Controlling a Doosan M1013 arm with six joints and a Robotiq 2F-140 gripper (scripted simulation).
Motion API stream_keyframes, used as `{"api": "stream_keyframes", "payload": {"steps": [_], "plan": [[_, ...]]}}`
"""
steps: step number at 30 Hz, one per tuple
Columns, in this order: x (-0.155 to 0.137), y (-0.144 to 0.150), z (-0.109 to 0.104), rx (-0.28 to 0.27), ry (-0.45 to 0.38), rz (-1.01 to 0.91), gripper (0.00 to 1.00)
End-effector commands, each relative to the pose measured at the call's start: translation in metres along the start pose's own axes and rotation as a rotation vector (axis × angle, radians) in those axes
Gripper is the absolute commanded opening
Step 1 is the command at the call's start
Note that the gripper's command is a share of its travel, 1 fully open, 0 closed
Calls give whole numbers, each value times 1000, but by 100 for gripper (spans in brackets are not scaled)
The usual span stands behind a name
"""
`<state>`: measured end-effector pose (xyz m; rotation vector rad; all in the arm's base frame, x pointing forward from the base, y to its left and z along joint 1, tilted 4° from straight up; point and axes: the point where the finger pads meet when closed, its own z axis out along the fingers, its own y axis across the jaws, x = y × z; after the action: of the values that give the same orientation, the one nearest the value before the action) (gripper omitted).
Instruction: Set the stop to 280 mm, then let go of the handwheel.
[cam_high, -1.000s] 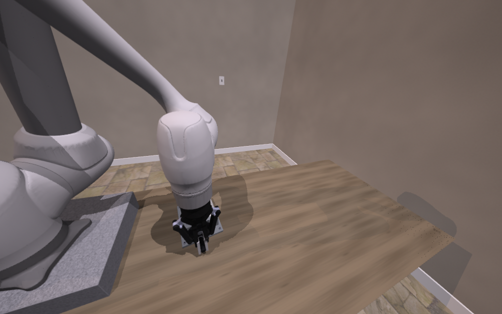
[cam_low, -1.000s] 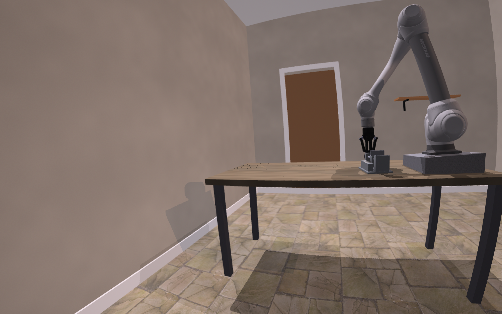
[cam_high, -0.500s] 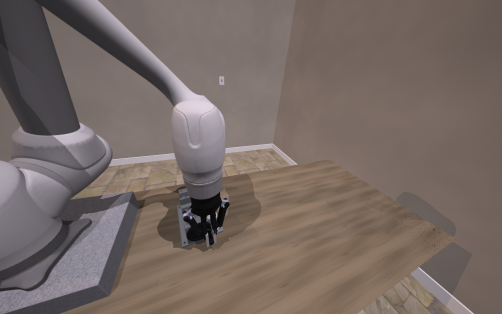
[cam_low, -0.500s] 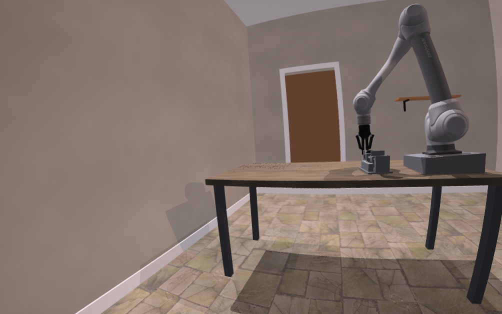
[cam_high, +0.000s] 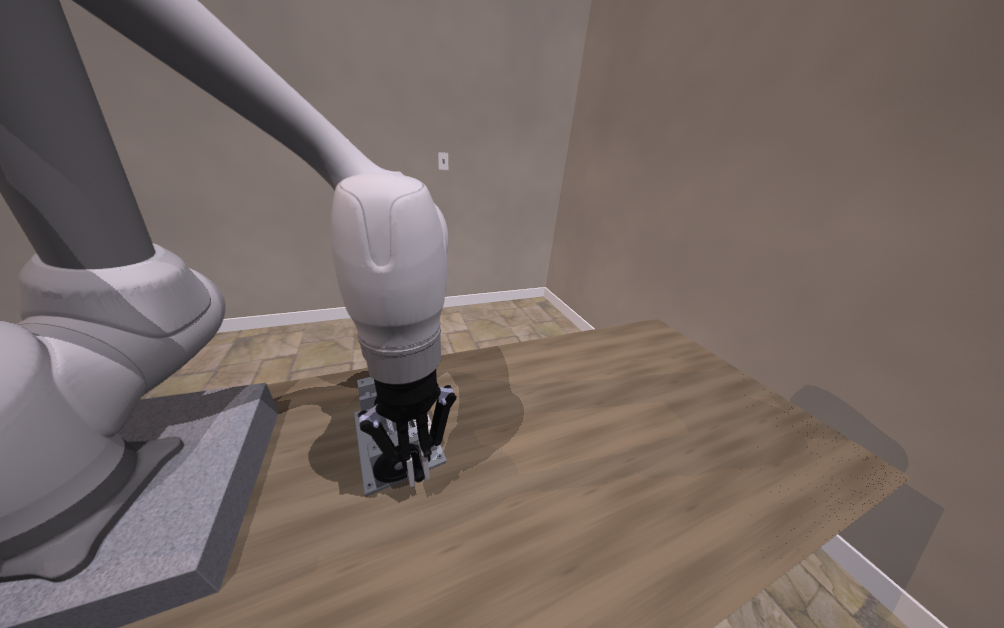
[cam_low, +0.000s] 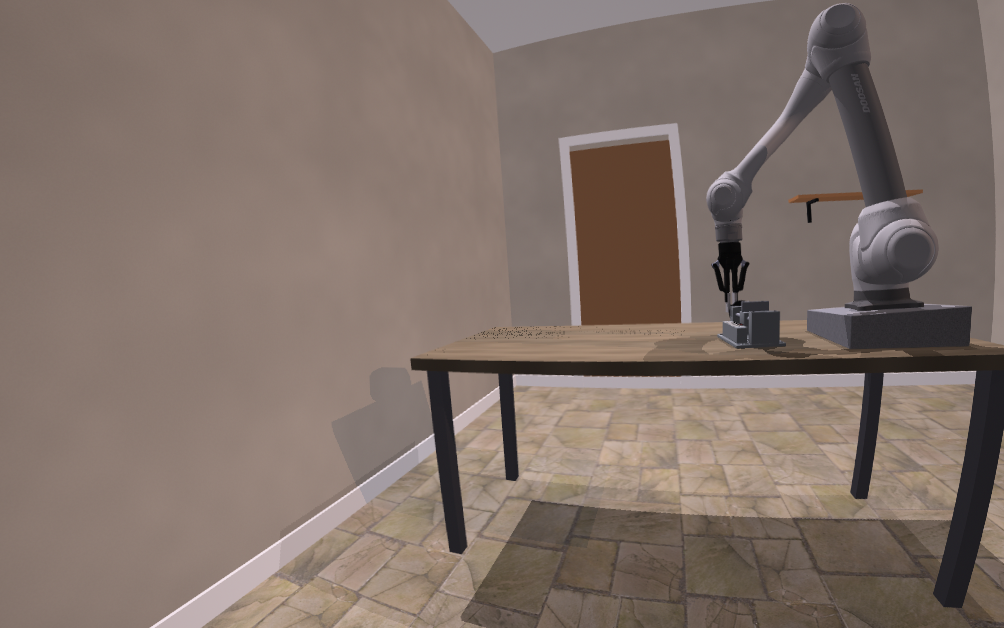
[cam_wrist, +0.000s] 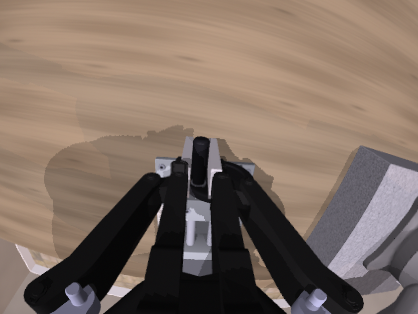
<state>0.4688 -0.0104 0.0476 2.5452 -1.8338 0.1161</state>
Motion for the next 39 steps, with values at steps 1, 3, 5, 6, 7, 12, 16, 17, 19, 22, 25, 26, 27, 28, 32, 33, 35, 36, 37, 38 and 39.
{"api": "stream_keyframes", "payload": {"steps": [1,3,5,6,7,12,16,17,19,22,25,26,27,28,32,33,35,36,37,38,39], "plan": [[0,2,-3,-1,0,0,4],[0,5,-5,-1,0,0,4],[0,7,-7,-1,0,0,4],[0,9,-8,-1,0,0,4],[0,10,-9,-1,0,0,4],[0,19,-11,-1,0,0,4],[0,26,-11,-1,0,0,4],[0,26,-11,-1,0,0,4],[0,32,-10,-1,0,0,4],[0,39,-6,-1,0,0,4],[0,45,0,-1,0,0,4],[0,47,2,-1,0,0,4],[0,48,4,-1,0,0,4],[0,49,7,-1,0,0,4],[0,51,15,-1,0,0,4],[0,51,15,-1,0,0,4],[0,51,16,-1,0,0,4],[0,51,18,-1,0,0,4],[0,51,20,-1,0,0,4],[0,50,21,-1,0,0,4],[0,50,23,-1,0,0,4]]}}
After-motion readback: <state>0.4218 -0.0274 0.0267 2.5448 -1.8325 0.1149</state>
